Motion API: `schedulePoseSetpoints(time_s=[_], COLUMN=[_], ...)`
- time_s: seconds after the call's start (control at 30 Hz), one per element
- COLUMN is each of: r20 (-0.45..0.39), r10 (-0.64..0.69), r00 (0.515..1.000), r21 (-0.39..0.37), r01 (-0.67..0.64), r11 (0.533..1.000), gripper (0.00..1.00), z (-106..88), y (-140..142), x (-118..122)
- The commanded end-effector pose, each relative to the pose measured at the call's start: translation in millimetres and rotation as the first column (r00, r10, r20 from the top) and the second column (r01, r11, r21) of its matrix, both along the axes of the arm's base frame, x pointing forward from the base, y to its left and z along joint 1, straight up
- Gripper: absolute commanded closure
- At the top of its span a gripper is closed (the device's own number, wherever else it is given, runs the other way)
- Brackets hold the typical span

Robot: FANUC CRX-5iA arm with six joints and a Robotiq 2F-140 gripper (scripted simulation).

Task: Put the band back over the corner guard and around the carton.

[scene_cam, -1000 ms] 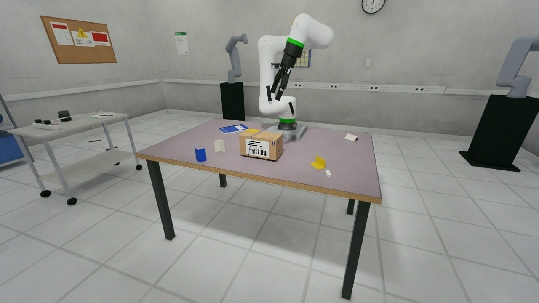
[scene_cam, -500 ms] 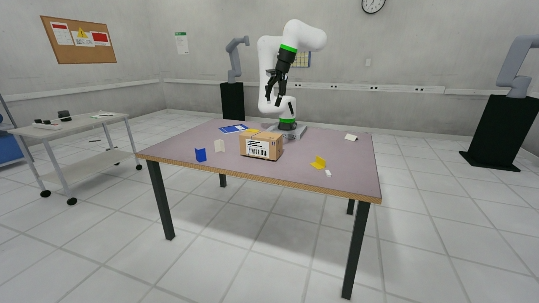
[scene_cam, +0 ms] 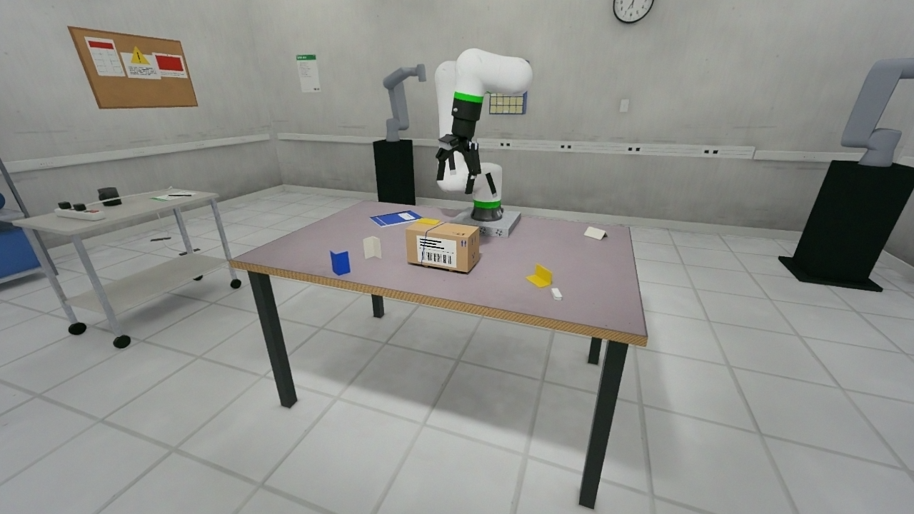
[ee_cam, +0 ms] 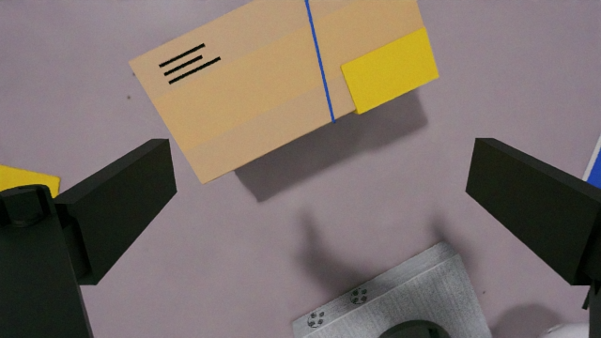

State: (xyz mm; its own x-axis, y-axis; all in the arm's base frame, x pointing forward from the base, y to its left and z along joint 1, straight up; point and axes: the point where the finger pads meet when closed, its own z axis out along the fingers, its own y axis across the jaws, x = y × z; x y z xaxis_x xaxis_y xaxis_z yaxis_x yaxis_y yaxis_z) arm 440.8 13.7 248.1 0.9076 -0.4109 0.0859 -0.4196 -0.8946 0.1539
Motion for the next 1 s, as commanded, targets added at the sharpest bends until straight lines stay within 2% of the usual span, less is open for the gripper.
schedulePoseSetpoints(time_s=[0.0, 0.1, 0.17, 0.2, 0.5, 0.97], r20=[-0.024, -0.032, -0.032, -0.034, -0.011, -0.009], r10=[0.099, 0.169, 0.169, 0.227, 0.401, 0.41], r00=[0.995, 0.985, 0.985, 0.973, 0.916, 0.912], r21=[0.045, 0.075, 0.075, 0.101, 0.175, 0.178], r01=[-0.098, -0.166, -0.166, -0.222, -0.393, -0.402], r11=[0.994, 0.983, 0.983, 0.97, 0.903, 0.898], gripper=[0.0, 0.0, 0.0, 0.0, 0.0, 0.0], z=[-12.6, -22.1, -22.1, -29.8, -53.1, -54.2], y=[-7.4, -12.5, -12.5, -16.8, -30.0, -30.7], x=[-0.1, -0.7, -0.7, -1.3, -2.9, -3.0])
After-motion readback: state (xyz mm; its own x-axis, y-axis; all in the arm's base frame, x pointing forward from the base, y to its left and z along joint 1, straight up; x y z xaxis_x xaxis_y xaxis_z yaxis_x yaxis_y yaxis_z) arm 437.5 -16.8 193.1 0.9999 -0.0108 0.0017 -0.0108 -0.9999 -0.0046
